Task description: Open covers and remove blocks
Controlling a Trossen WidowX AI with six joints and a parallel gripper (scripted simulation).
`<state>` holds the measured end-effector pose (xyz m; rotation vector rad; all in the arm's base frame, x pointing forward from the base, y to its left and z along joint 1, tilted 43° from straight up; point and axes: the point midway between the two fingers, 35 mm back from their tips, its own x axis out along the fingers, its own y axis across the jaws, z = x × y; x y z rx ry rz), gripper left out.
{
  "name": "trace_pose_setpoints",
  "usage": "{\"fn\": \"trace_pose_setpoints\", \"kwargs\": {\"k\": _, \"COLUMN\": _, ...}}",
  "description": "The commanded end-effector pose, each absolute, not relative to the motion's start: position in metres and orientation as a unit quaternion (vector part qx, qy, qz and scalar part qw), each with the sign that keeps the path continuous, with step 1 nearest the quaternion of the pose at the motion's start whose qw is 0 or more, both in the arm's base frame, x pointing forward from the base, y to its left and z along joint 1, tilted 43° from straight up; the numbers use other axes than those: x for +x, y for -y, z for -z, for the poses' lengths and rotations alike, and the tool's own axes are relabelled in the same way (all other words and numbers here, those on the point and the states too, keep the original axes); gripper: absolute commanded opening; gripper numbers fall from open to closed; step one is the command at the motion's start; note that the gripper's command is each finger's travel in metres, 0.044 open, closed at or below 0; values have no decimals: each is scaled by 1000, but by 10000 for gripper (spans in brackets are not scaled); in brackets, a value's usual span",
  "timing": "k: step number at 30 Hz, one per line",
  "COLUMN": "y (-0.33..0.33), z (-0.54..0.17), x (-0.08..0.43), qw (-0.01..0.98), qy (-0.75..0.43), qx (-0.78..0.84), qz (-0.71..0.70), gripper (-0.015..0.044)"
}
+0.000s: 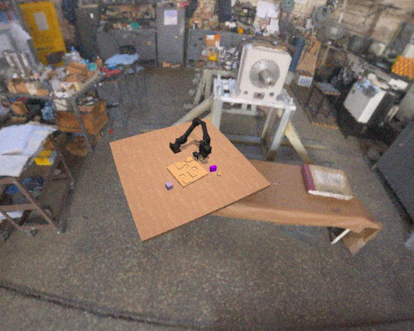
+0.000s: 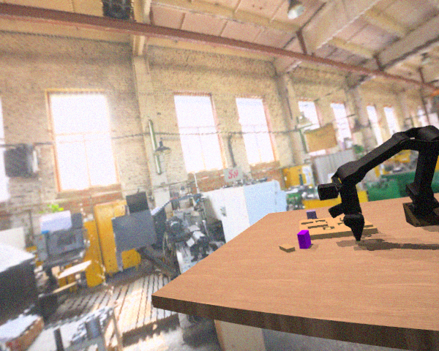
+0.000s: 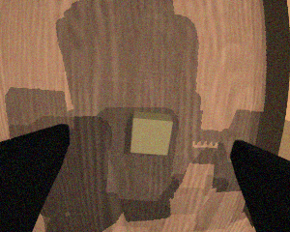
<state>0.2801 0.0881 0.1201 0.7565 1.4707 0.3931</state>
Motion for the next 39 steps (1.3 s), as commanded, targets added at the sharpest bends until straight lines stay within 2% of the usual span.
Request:
{"fn": "trace_pose_setpoints", "kwargs": {"k": 1, "y": -79, "z": -130, "x": 281, "qw": 662, "qy": -648, "qx": 334, "qz": -175, "gripper": 440}}
{"fn": "trace_pose_setpoints", "kwargs": {"k": 20, "y": -45, "z": -169, "x": 273, "qw": 661, "qy": -647, "qx": 337, "qz": -175, "gripper": 440}}
{"fn": "trace_pose_setpoints", "kwargs": {"k": 36, "y": 19, "z": -116, "x": 294, "qw": 598, "qy": -668, "qx": 439, "qz": -52, "gripper": 20}}
{"fn": "trace_pose_setpoints", "kwargs": {"k": 37, "y": 23, "z": -112, "x": 294, "qw": 593, "qy": -669, "qx": 446, "qz": -43, "gripper": 0}}
{"fn": "trace_pose_setpoints", "kwargs": {"k": 39, "y": 32, "z": -104, "x": 295, "qw": 582, "qy": -670, "qx": 460, "qz": -27, "gripper": 0}}
